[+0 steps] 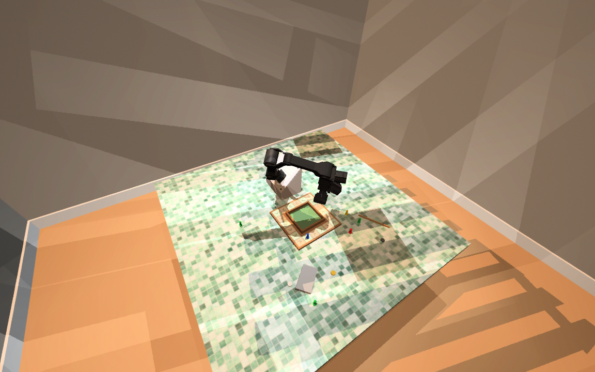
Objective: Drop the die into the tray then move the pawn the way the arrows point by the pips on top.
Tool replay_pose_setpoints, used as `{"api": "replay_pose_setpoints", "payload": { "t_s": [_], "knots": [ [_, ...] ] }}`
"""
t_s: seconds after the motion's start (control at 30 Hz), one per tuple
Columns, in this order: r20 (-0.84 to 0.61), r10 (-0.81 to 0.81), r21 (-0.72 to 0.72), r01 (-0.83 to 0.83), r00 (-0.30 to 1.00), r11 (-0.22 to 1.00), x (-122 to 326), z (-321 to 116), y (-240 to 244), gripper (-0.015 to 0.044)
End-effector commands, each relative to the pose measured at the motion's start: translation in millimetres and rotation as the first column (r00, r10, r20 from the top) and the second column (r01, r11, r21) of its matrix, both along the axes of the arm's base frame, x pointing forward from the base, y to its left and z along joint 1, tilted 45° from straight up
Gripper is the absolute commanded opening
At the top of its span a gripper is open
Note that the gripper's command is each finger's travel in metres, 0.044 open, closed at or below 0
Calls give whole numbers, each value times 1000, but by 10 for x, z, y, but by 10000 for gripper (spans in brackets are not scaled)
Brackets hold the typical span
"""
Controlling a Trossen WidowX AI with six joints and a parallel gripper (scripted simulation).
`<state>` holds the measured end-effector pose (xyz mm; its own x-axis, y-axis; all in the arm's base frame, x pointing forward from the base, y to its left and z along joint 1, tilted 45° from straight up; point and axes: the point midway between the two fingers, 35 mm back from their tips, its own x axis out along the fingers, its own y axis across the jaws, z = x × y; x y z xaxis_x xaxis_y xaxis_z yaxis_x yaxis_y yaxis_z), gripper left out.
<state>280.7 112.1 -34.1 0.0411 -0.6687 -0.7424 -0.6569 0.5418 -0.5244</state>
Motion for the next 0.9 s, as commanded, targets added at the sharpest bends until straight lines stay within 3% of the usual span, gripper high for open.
{"api": "replay_pose_setpoints", "payload": {
  "t_s": [0.0, 0.43, 0.87],
  "knots": [
    [-73, 92, -4, -93, 993, 996, 11, 90, -117, 0],
    [-306, 340, 20, -351, 889, 936, -2, 292, -480, 0],
    [-515, 530, 99, -567, 674, 818, -75, 470, -839, 0]
  ]
}}
